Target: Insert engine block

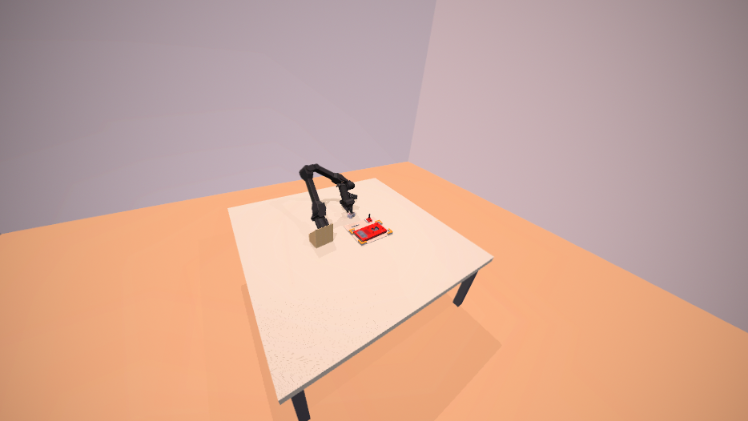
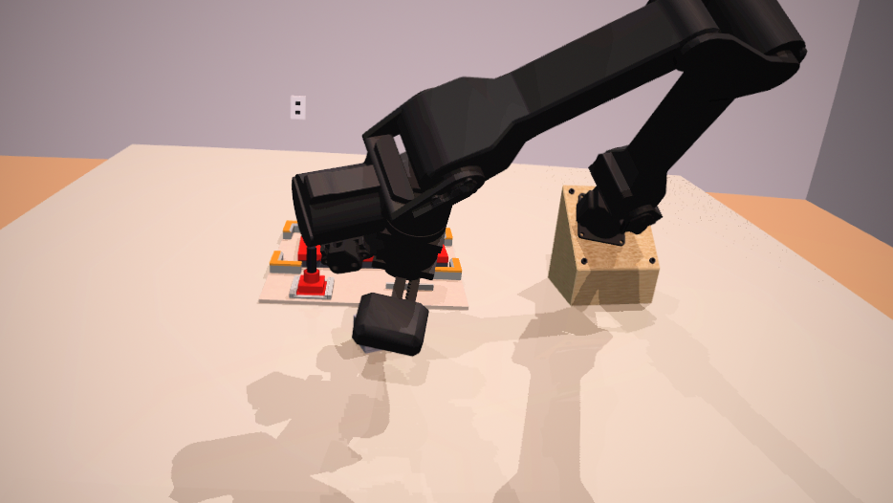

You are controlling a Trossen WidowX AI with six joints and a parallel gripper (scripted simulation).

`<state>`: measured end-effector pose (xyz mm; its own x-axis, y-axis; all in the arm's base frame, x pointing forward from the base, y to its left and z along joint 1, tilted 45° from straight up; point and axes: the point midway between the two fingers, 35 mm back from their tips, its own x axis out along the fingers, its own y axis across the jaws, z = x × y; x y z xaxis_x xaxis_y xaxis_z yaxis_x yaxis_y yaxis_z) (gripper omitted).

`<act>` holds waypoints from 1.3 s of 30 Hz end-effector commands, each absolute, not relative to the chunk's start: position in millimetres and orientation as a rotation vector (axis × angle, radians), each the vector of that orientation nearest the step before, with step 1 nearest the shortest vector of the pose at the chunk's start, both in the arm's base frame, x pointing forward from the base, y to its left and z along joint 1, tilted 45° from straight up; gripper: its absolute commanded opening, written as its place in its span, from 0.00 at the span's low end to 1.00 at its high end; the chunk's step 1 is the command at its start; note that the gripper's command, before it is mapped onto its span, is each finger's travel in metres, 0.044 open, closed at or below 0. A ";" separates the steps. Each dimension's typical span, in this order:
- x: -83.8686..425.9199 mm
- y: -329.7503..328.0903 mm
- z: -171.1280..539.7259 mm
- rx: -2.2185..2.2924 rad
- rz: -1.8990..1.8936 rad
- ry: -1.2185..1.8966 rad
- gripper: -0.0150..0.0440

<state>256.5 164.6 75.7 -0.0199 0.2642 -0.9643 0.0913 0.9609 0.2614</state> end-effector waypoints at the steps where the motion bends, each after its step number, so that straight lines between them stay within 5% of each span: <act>1: 257.1 160.8 75.5 0.379 0.064 1.611 1.00; 39: 261.9 154.3 79.5 1.466 -0.907 1.702 1.00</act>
